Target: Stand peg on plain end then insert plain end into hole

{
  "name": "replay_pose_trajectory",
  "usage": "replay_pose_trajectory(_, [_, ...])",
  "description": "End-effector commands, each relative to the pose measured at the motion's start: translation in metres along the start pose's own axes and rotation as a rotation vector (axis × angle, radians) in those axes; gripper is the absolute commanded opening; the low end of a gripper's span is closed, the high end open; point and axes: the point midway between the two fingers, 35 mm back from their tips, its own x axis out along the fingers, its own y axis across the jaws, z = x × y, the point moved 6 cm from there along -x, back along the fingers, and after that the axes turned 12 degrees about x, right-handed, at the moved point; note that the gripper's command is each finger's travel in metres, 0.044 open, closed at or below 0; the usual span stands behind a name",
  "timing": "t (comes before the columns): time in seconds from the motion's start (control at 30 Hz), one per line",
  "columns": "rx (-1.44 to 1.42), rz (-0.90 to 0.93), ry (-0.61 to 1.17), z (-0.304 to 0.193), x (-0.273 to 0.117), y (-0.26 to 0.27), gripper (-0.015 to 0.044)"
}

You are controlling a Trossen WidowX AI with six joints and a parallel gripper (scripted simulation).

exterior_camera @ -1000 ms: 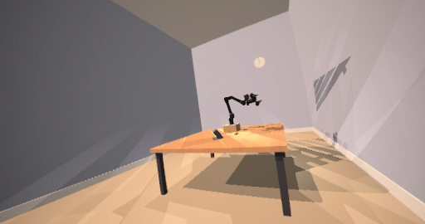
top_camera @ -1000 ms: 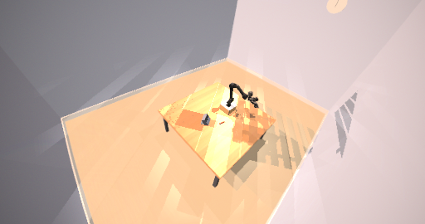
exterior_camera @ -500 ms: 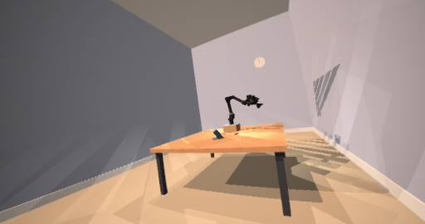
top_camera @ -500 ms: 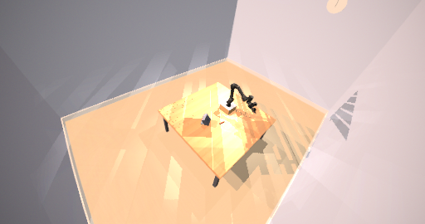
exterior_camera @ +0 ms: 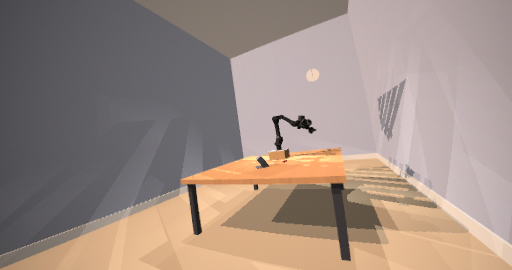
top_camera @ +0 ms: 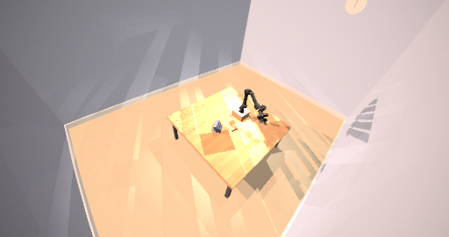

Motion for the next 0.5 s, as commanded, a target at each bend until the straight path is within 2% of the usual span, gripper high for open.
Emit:
replay_pose_trajectory(0.0, [0.047,-0.006,0.073,-0.016,0.013,-0.012,0.0440])
replay_pose_trajectory(0.47, [0.194,-0.045,0.318,-0.071,0.039,-0.051,0.0440])
